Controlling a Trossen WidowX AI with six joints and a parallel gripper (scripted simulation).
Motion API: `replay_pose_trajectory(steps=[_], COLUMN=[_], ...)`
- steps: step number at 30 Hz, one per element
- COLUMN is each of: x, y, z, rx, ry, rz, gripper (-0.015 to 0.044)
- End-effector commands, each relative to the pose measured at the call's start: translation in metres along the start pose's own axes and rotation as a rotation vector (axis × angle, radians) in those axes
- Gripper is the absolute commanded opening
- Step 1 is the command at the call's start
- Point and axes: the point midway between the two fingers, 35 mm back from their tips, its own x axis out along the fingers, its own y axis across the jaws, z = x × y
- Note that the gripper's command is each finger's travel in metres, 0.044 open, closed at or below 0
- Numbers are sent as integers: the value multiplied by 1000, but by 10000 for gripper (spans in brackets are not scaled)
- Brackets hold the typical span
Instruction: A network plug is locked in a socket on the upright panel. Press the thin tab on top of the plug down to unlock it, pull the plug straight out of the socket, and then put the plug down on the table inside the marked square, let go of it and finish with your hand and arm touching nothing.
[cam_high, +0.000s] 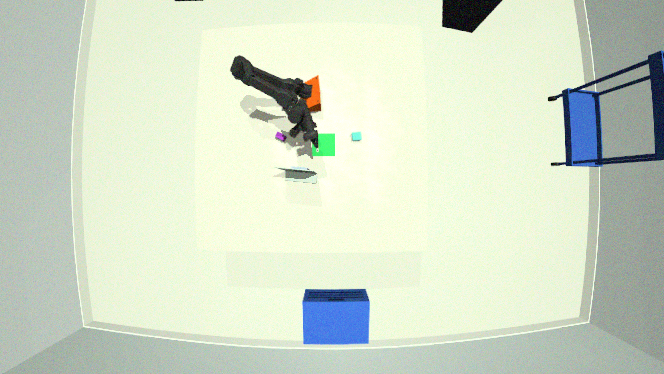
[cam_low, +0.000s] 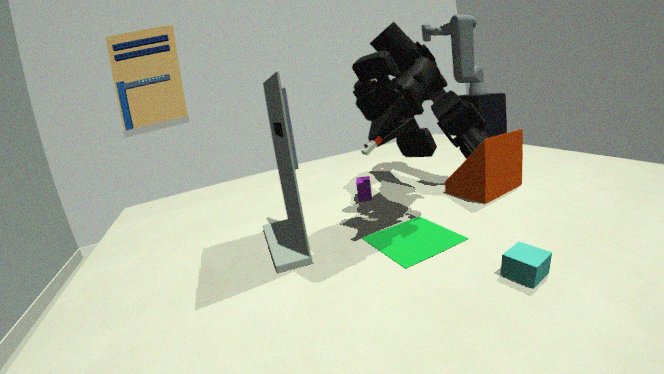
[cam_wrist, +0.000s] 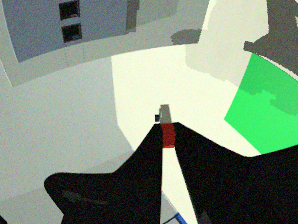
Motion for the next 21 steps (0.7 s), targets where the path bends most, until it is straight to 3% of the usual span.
replay_pose_trajectory(steps=[1,21], x=[6,18], y=[-7,-50], z=[-7,-30], rx=[9,-11], ry=[0,-51], rz=[-72,-365], gripper=[0,0])
